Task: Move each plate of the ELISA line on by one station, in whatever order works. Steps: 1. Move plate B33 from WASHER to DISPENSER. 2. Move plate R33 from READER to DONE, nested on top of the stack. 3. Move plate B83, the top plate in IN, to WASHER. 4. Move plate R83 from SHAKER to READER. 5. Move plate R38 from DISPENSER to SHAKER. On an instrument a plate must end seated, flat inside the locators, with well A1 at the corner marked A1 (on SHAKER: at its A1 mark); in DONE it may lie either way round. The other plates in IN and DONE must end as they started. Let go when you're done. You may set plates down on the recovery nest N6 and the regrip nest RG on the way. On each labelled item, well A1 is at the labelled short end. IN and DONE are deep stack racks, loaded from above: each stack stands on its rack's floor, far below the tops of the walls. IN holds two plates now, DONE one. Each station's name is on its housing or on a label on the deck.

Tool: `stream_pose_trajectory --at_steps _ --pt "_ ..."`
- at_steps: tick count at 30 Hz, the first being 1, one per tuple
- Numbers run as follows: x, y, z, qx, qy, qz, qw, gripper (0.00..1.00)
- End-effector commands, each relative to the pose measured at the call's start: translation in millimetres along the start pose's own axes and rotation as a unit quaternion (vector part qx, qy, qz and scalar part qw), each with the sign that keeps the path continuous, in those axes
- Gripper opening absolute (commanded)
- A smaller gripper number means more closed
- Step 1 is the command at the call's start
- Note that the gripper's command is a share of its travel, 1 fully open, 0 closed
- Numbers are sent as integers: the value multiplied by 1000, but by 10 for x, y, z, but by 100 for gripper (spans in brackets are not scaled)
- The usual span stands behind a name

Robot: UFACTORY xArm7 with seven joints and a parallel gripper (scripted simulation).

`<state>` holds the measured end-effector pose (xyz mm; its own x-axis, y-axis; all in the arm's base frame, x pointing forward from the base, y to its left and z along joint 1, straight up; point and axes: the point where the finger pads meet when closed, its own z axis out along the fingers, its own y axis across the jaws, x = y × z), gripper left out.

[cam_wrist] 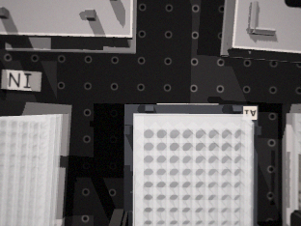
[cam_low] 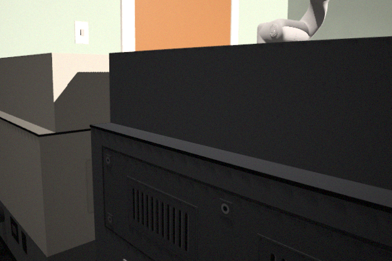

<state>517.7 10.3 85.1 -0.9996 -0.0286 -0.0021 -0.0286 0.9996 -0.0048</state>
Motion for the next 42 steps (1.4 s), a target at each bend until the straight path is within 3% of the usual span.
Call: stream_pose_trajectory --at_steps 1,42 --pt "-16 -1 -57 0 -2 0 1000 100" --pt "-14 -1 -523 0 -2 0 1000 100"
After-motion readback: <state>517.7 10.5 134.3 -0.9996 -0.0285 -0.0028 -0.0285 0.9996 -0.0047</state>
